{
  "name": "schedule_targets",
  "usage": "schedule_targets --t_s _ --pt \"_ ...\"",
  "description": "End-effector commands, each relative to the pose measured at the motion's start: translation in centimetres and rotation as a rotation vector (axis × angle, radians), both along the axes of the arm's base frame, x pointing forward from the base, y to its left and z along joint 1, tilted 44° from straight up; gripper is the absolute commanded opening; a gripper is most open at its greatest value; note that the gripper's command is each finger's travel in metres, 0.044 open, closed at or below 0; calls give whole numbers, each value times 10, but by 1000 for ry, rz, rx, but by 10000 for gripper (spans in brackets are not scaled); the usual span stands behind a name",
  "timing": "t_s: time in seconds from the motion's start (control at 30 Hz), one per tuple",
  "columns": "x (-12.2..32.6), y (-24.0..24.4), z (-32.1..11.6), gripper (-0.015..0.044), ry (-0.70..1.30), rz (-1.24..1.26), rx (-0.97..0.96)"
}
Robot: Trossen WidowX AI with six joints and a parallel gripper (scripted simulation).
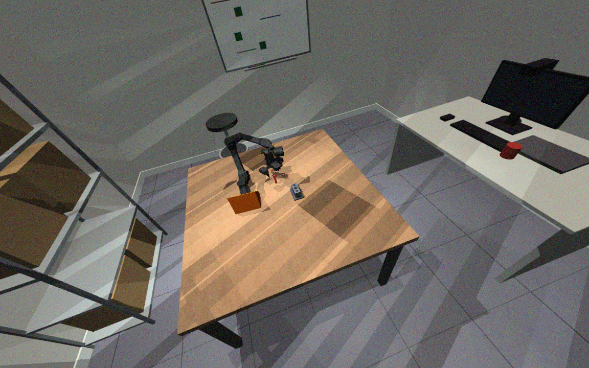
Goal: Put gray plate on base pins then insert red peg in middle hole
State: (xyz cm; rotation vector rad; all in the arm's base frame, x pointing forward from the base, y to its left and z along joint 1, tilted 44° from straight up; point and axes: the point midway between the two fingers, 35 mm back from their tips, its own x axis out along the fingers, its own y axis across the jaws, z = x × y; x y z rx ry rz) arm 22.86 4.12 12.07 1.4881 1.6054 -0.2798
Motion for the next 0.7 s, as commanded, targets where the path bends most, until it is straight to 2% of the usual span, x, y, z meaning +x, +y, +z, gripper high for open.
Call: schedule_targets --t_s 0.0,0.67 --pt "1 6 -5 440 3 -1 3" --pt "5 28 -29 440 2 -2 4"
